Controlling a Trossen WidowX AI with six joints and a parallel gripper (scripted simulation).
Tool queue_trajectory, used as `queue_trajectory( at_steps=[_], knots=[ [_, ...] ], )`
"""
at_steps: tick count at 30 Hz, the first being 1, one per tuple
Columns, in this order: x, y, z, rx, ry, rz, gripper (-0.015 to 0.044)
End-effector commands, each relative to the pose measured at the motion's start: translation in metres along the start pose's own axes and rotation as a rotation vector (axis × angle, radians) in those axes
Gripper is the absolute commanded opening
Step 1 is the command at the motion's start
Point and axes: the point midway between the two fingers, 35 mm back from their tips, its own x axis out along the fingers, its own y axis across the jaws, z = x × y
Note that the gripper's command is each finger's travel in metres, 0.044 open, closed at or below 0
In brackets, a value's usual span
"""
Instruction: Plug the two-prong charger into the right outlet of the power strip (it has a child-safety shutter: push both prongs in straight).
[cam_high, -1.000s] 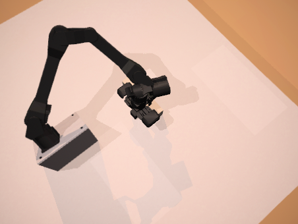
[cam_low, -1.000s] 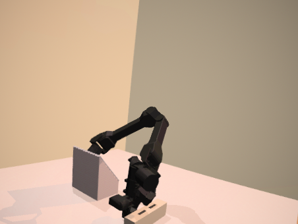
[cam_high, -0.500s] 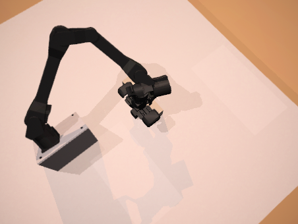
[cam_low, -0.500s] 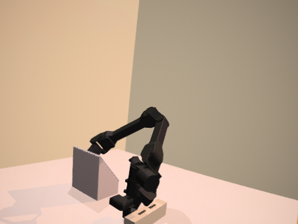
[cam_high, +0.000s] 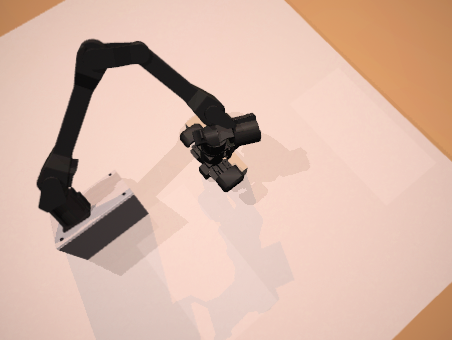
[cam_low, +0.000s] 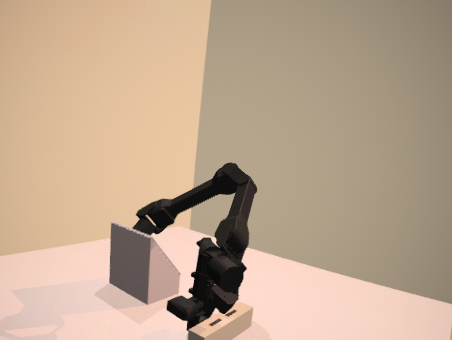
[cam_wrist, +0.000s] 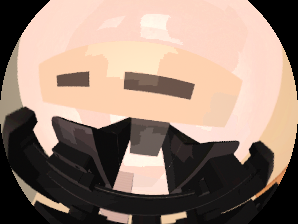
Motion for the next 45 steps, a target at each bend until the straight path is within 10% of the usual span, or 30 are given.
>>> queue_trajectory(
  at_steps=[1,45],
  knots=[
    [0.0004,-0.0001,0.0133,-0.025,-0.022,-0.005,0.0000],
    [0.0003,-0.0001,0.0082,-0.025,-0.022,-0.005,0.0000]
  ],
)
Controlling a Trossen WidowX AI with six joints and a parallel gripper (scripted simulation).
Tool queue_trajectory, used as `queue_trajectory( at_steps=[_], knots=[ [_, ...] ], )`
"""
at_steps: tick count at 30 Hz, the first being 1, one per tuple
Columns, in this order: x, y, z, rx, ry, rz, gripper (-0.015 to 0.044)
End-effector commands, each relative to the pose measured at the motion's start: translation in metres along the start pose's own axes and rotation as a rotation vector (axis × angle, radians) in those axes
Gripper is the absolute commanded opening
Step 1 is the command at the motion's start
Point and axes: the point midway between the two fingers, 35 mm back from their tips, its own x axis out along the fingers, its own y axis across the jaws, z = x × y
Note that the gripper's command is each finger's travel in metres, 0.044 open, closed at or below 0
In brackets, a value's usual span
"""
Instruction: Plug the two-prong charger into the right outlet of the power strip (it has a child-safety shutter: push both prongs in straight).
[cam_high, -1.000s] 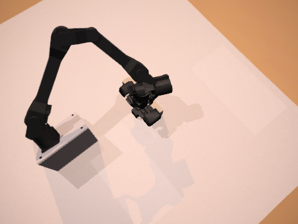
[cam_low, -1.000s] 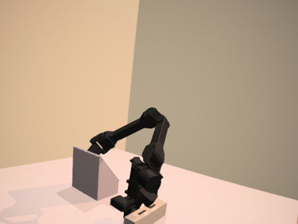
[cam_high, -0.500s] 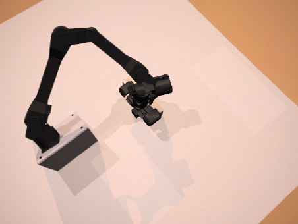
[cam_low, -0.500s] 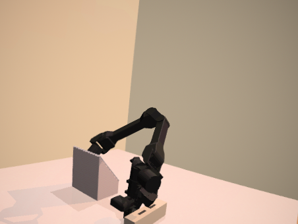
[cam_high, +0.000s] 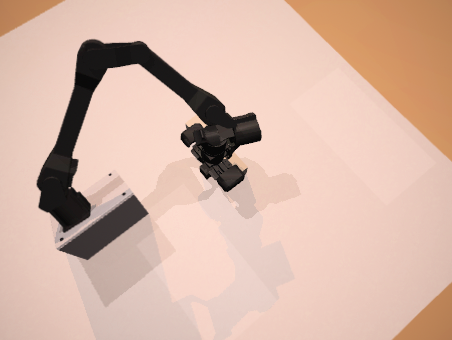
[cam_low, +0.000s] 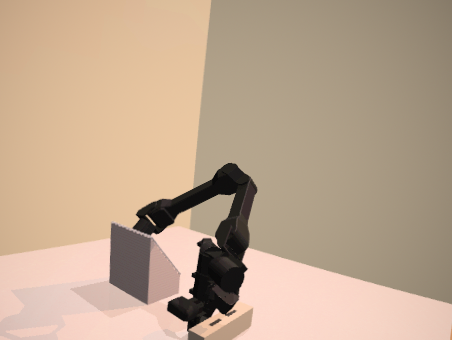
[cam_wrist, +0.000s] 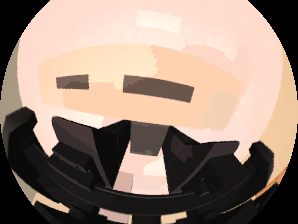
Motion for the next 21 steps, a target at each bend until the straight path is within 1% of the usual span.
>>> queue_trajectory(
  at_steps=[1,21],
  knots=[
    [-0.0004,0.0001,0.0062,-0.024,-0.021,-0.005,0.0000],
    [-0.0030,0.0001,0.0058,-0.024,-0.021,-0.005,0.0000]
  ],
)
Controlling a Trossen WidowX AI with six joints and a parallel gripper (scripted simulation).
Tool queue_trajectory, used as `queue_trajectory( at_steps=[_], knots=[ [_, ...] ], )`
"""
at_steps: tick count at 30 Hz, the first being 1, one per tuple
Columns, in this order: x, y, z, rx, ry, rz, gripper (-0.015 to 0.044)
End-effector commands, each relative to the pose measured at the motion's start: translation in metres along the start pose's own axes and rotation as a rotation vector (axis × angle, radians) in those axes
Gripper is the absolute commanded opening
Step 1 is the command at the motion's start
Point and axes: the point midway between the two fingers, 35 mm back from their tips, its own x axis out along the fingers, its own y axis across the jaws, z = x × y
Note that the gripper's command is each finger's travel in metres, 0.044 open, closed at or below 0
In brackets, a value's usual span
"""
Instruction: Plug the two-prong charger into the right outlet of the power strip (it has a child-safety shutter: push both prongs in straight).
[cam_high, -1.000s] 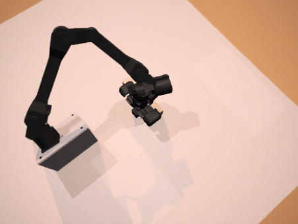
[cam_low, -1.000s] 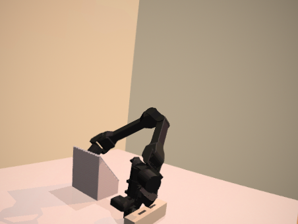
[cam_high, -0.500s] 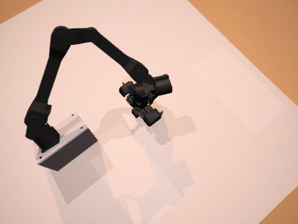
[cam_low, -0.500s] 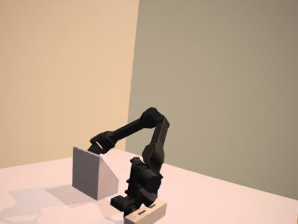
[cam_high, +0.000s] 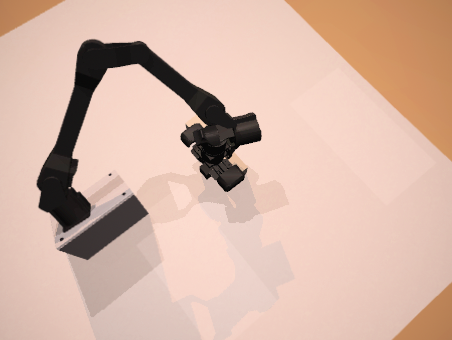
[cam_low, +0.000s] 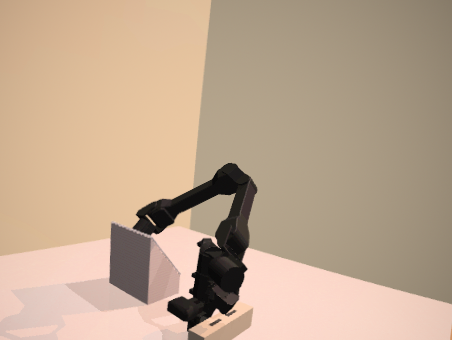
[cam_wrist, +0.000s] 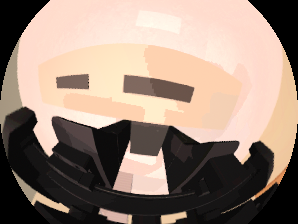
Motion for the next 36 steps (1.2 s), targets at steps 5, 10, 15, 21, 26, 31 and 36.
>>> queue_trajectory(
  at_steps=[5,10,15,21,26,31,36],
  knots=[
    [-0.0032,-0.0002,0.0058,-0.019,-0.019,-0.005,0.0000],
    [-0.0038,-0.0001,0.0059,-0.019,-0.019,-0.005,0.0000],
    [-0.0045,-0.0001,0.0061,-0.019,-0.019,-0.005,0.0000],
    [-0.0052,-0.0001,0.0063,-0.019,-0.019,-0.005,0.0000],
    [-0.0059,0.0000,0.0065,-0.019,-0.019,-0.005,0.0000],
    [-0.0065,0.0000,0.0066,-0.019,-0.019,-0.005,0.0000],
    [-0.0071,0.0001,0.0069,-0.019,-0.019,-0.005,0.0000]
  ],
)
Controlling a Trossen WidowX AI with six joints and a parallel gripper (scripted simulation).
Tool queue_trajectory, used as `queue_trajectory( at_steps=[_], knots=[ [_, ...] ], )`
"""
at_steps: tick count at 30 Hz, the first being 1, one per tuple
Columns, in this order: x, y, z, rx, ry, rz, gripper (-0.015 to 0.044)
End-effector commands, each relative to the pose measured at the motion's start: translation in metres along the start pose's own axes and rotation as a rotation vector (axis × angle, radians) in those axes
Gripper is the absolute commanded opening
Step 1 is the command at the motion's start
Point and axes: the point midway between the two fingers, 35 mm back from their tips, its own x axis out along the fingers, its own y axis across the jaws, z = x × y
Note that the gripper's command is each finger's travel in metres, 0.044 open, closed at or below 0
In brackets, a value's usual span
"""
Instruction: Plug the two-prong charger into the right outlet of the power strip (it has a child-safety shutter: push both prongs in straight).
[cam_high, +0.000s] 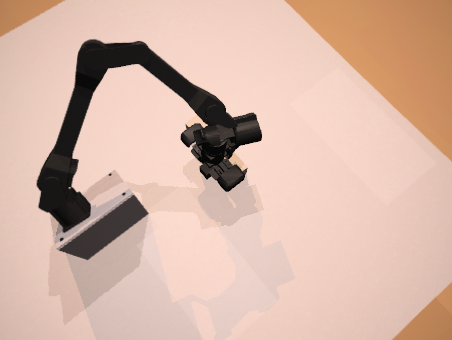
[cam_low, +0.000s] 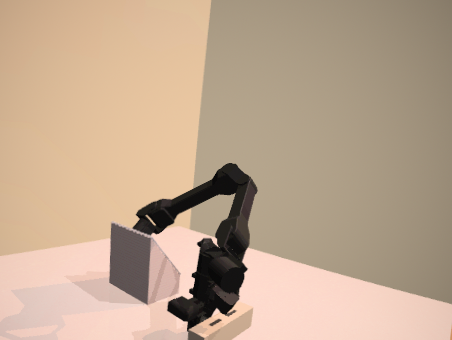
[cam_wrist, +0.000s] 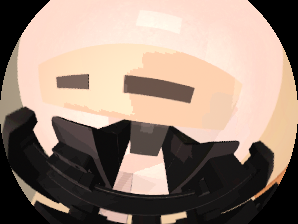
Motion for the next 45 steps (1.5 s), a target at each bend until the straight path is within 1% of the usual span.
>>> queue_trajectory(
  at_steps=[1,44,45],
  knots=[
    [-0.0065,-0.0003,0.0069,-0.014,-0.022,-0.005,0.0000],
    [-0.0015,0.0000,0.0082,-0.014,-0.022,-0.005,0.0000],
    [-0.0003,-0.0001,0.0006,-0.001,0.000,-0.002,0.0000]
  ],
)
